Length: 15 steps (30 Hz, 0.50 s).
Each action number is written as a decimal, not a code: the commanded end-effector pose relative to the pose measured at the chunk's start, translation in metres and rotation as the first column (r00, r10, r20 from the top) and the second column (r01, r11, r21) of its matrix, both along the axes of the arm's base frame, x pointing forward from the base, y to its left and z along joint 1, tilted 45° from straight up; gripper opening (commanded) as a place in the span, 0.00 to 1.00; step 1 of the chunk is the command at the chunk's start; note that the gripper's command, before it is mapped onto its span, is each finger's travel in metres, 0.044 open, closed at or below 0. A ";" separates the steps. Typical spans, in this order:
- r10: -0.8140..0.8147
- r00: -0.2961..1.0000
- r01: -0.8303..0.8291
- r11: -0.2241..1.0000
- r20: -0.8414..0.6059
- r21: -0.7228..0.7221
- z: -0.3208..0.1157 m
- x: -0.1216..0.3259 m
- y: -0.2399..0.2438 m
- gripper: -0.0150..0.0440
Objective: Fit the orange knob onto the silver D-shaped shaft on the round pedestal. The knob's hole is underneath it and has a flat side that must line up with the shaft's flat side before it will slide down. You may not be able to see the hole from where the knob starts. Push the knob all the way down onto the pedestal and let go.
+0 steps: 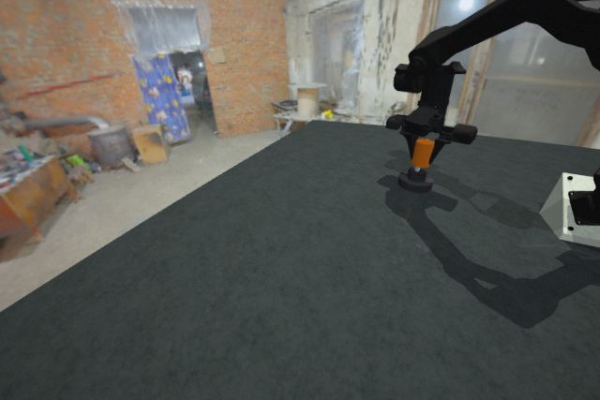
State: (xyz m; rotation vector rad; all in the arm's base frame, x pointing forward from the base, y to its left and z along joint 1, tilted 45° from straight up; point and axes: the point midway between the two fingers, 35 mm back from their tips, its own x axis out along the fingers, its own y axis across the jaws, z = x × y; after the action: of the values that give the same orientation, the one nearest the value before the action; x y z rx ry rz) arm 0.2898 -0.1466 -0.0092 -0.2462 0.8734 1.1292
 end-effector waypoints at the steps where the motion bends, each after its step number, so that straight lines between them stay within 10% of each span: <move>1: 0.033 0.999 -0.033 0.999 0.040 -0.014 0.003 0.000 -0.003 0.25; 15: 0.146 0.979 -0.140 0.989 0.142 -0.047 -0.001 0.002 -0.004 0.25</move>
State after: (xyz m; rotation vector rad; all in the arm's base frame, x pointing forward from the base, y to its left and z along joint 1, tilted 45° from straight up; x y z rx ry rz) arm 0.2921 -0.1495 -0.0085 -0.4164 0.7598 1.2125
